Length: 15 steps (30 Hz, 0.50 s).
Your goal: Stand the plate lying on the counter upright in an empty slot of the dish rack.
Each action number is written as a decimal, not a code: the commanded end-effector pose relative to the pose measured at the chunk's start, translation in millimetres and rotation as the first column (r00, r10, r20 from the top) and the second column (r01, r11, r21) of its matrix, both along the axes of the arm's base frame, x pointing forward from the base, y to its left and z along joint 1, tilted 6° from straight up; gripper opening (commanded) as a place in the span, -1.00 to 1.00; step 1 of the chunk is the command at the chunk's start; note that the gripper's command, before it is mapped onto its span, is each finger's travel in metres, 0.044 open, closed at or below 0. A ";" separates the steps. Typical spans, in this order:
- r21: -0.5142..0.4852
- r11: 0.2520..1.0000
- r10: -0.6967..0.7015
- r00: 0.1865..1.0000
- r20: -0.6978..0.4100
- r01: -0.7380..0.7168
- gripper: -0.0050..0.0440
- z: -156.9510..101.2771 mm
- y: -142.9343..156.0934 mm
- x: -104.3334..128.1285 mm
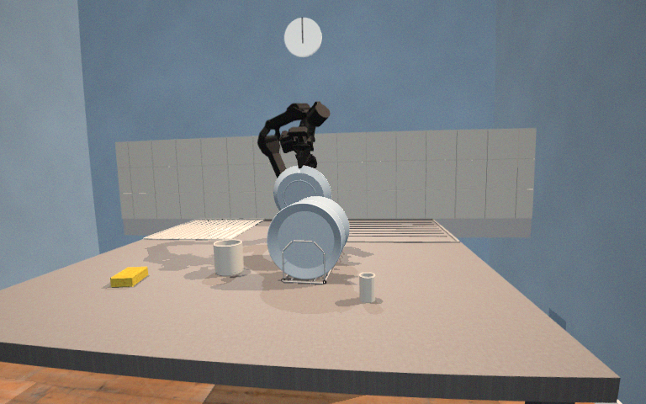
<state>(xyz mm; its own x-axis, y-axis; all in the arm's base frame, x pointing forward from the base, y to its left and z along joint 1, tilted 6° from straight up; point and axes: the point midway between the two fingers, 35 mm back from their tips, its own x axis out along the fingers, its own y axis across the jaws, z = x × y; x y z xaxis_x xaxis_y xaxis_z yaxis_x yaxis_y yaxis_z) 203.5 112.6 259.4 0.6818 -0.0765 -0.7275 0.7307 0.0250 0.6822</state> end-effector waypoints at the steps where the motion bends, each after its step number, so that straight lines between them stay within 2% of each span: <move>1: 0.020 1.000 -0.007 1.000 0.024 0.006 -0.80 6.7 6.8 1.2; 15: 0.009 1.000 0.007 0.998 0.063 -0.008 -0.80 8.1 39.6 -5.8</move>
